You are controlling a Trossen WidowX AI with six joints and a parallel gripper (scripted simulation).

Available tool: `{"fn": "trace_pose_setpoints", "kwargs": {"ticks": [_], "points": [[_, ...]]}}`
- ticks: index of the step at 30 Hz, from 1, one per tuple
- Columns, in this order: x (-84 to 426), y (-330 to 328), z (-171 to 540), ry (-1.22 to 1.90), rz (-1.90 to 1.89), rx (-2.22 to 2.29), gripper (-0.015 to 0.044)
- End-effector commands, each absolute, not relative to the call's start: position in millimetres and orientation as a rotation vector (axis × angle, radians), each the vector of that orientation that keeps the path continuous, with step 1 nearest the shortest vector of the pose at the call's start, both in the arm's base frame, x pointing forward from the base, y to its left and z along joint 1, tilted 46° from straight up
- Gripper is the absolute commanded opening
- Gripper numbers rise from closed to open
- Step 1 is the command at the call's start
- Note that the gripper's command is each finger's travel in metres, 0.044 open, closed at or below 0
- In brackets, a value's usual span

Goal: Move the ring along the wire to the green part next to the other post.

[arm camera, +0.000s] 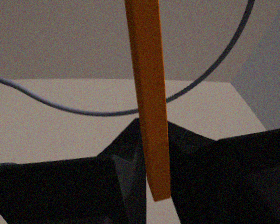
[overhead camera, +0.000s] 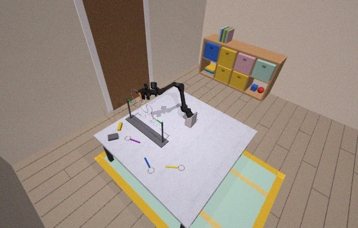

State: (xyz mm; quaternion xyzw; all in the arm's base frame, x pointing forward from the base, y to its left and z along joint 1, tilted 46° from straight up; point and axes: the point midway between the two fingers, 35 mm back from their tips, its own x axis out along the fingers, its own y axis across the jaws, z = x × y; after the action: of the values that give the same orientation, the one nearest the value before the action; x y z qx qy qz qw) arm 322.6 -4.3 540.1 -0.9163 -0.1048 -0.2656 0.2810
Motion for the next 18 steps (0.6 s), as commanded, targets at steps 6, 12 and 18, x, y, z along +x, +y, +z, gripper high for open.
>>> {"fn": "trace_pose_setpoints", "kwargs": {"ticks": [6,12,18], "points": [[321.8,-1.2,541.8,-0.327,-0.752,-2.555,-0.0150],[321.1,1.0,542.9,-0.358,-0.779,-2.620,-0.0150],[320.5,3.2,543.8,-0.390,-0.805,-2.684,-0.0150]]}}
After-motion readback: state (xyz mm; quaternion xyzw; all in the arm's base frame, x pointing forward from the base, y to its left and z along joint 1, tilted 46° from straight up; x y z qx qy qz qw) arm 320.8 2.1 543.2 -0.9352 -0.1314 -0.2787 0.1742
